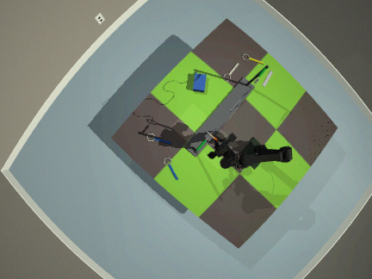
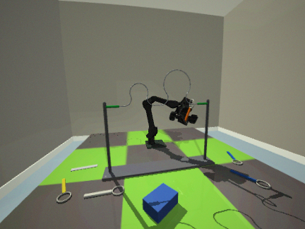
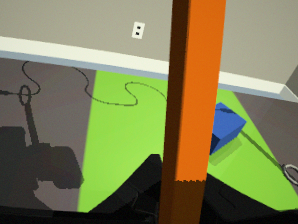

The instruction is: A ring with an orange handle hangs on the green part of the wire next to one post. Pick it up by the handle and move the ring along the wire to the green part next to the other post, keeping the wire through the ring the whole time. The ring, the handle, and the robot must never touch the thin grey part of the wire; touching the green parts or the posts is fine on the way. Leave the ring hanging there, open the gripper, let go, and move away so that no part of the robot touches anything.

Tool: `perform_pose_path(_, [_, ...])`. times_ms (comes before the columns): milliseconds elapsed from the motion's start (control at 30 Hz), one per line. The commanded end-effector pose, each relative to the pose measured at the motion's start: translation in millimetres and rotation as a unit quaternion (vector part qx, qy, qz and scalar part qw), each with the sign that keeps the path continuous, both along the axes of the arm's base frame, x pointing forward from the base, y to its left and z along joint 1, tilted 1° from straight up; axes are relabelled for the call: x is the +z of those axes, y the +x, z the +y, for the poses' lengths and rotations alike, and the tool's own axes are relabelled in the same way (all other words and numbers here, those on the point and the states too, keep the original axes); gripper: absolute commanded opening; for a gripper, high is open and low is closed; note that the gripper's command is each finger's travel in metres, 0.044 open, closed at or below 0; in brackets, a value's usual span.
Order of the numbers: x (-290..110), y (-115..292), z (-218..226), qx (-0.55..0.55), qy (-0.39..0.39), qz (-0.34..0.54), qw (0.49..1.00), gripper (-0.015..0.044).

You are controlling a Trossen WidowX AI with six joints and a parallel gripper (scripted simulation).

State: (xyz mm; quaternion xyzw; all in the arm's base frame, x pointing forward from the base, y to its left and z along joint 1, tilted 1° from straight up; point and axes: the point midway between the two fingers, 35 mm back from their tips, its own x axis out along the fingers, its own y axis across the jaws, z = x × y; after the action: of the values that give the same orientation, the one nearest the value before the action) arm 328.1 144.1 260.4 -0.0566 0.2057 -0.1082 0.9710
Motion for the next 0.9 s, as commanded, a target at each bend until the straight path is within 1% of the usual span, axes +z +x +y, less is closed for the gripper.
perform_pose_path(0, [-0.2, 0.9, 9.8, 0.002, 0.024, 0.0, 1.0, -0.015])
perform_pose_path(333, [-0.1, 2.0, 27.2, 0.002, 0.055, -0.003, 0.998, -0.015])
perform_pose_path(867, [0.5, 3.2, 45.3, 0.003, 0.065, -0.004, 0.998, -0.015])
